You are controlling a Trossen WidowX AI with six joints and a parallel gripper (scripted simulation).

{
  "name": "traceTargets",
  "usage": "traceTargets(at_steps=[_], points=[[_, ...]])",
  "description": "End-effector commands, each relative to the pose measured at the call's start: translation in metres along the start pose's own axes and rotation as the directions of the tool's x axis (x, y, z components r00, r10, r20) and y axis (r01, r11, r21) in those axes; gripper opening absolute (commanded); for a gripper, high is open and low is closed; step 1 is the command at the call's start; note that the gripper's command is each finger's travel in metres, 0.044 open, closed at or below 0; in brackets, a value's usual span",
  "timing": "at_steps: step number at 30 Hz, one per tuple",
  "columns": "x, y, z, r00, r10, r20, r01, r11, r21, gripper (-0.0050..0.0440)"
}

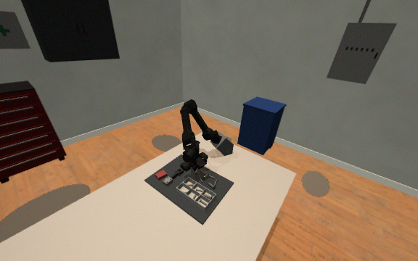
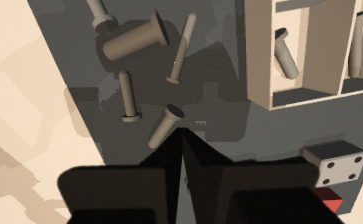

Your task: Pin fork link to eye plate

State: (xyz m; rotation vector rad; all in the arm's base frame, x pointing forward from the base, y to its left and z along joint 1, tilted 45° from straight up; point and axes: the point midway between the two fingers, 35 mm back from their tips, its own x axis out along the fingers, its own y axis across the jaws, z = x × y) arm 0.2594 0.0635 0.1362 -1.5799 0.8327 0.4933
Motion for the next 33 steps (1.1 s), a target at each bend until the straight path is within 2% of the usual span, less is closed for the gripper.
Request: traceTargets(at_steps=[1, 6, 8, 10, 13, 14, 25, 33], points=[[-0.001, -0.002, 0.006, 1.000, -0.005, -0.004, 0.004, 0.970, -0.243, 0.0000], [-0.001, -0.001, 0.013, 1.000, -0.011, -0.007, 0.005, 0.836, -0.549, 0.0000], [-0.001, -0.001, 0.013, 1.000, -0.011, -0.007, 0.005, 0.836, -0.549, 0.0000], [-0.002, -0.001, 0.017, 1.000, -0.015, -0.009, 0.004, 0.709, -0.705, 0.0000], [-0.002, -0.001, 0.021, 1.000, -0.019, -0.010, 0.002, 0.560, -0.828, 0.0000], [-0.003, -0.001, 0.021, 1.000, -0.019, -0.011, 0.002, 0.540, -0.842, 0.0000], [-0.001, 0.000, 0.021, 1.000, -0.020, -0.011, 0.002, 0.537, -0.843, 0.0000], [0.009, -0.001, 0.021, 1.000, -0.019, -0.011, 0.001, 0.537, -0.843, 0.0000]])
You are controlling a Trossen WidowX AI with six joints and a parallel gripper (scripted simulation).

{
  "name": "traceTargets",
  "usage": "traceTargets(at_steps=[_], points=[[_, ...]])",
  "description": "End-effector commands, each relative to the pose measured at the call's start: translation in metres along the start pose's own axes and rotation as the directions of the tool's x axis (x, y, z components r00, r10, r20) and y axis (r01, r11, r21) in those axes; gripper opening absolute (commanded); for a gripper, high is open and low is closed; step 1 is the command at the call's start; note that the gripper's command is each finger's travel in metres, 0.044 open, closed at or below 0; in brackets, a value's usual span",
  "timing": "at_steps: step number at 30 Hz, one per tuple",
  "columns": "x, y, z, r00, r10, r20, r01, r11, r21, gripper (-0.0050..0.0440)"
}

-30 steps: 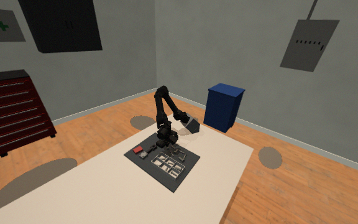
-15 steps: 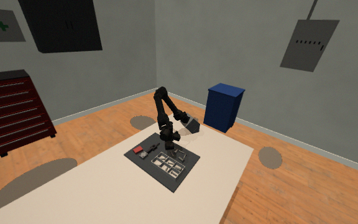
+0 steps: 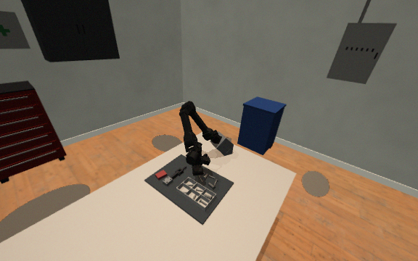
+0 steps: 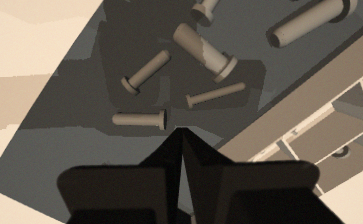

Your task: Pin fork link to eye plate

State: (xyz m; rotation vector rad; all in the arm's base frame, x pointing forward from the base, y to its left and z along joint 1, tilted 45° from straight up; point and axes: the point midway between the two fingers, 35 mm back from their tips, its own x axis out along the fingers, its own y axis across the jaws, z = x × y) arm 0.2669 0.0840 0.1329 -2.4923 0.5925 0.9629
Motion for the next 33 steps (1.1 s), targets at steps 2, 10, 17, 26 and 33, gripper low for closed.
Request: traceTargets(at_steps=[2, 10, 17, 26, 33], points=[[0.009, 0.002, 0.003, 1.000, 0.009, 0.007, -0.009, 1.000, -0.008, 0.0000], [0.017, 0.002, 0.003, 1.000, 0.009, 0.007, -0.009, 1.000, -0.008, 0.0000], [0.022, 0.002, 0.002, 1.000, 0.009, 0.007, -0.009, 1.000, -0.008, 0.0000], [0.018, 0.002, -0.001, 1.000, 0.009, 0.007, -0.009, 1.000, -0.008, 0.0000], [0.018, 0.005, 0.000, 1.000, 0.009, 0.007, -0.009, 1.000, -0.008, 0.0000]])
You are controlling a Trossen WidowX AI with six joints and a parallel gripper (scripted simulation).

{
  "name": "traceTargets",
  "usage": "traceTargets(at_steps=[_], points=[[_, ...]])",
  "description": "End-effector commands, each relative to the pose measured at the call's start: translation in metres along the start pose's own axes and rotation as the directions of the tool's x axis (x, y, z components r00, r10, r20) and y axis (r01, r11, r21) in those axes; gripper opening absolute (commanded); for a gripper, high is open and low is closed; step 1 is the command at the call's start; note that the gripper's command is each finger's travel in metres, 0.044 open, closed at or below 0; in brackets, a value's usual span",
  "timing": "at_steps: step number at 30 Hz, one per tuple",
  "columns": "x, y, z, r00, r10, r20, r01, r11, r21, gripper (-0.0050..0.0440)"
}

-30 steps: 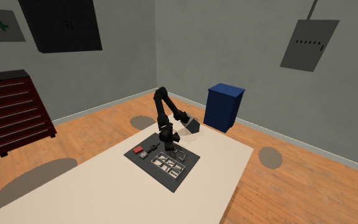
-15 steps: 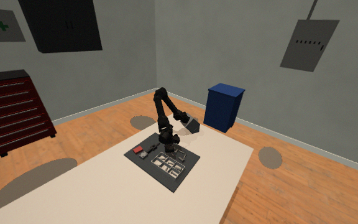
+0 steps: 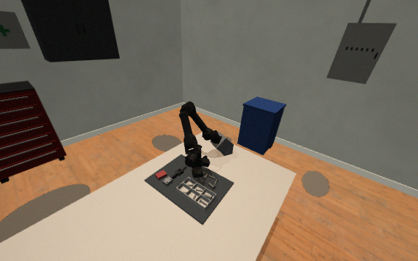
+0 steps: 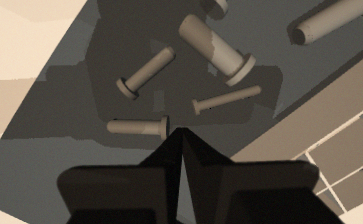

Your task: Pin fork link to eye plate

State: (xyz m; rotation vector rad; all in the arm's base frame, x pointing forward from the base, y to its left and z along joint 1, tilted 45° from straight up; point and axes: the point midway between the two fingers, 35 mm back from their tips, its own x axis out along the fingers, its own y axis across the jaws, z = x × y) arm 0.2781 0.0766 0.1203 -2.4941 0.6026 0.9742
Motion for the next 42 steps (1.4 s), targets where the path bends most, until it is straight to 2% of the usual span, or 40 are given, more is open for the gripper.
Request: traceTargets(at_steps=[1, 42], points=[[0.000, 0.002, 0.001, 1.000, -0.001, 0.003, 0.001, 1.000, -0.002, 0.0000], [0.002, 0.016, 0.002, 1.000, -0.001, 0.003, 0.001, 1.000, -0.002, 0.0000]])
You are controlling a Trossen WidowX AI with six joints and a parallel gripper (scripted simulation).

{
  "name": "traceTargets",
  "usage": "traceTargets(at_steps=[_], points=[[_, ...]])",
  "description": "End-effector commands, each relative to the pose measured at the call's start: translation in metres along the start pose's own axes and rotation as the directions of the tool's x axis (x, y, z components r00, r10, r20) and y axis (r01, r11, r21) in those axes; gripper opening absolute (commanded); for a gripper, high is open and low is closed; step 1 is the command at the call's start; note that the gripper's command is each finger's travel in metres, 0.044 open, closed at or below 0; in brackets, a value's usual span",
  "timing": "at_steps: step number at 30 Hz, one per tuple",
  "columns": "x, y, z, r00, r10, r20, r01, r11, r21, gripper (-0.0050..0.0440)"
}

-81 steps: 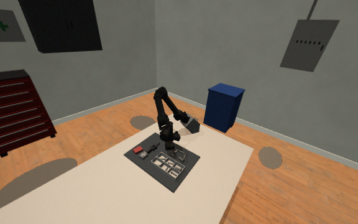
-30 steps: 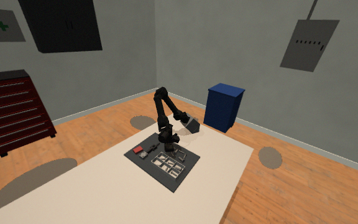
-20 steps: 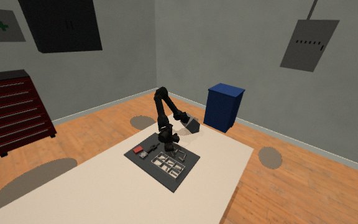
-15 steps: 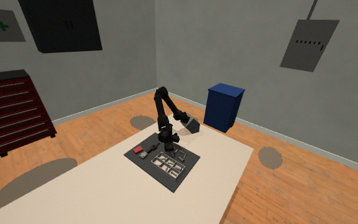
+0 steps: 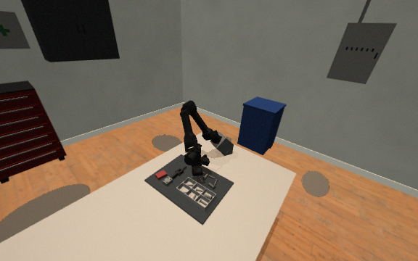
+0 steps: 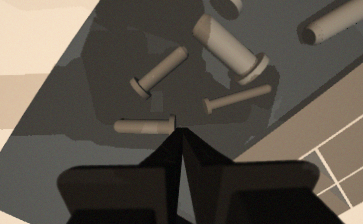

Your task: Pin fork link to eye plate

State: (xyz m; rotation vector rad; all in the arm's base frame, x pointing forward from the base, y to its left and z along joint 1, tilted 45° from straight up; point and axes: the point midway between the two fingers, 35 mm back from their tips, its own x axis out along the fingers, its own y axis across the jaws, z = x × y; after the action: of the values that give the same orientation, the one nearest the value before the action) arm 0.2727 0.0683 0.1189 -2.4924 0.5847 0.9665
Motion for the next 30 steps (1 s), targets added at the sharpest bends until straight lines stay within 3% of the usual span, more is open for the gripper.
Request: traceTargets(at_steps=[1, 30], points=[[0.0021, 0.0057, 0.0021, 1.000, 0.014, 0.003, -0.014, 1.000, -0.006, 0.0000], [0.0032, 0.0156, 0.0028, 1.000, 0.014, 0.003, -0.014, 1.000, -0.006, 0.0000]])
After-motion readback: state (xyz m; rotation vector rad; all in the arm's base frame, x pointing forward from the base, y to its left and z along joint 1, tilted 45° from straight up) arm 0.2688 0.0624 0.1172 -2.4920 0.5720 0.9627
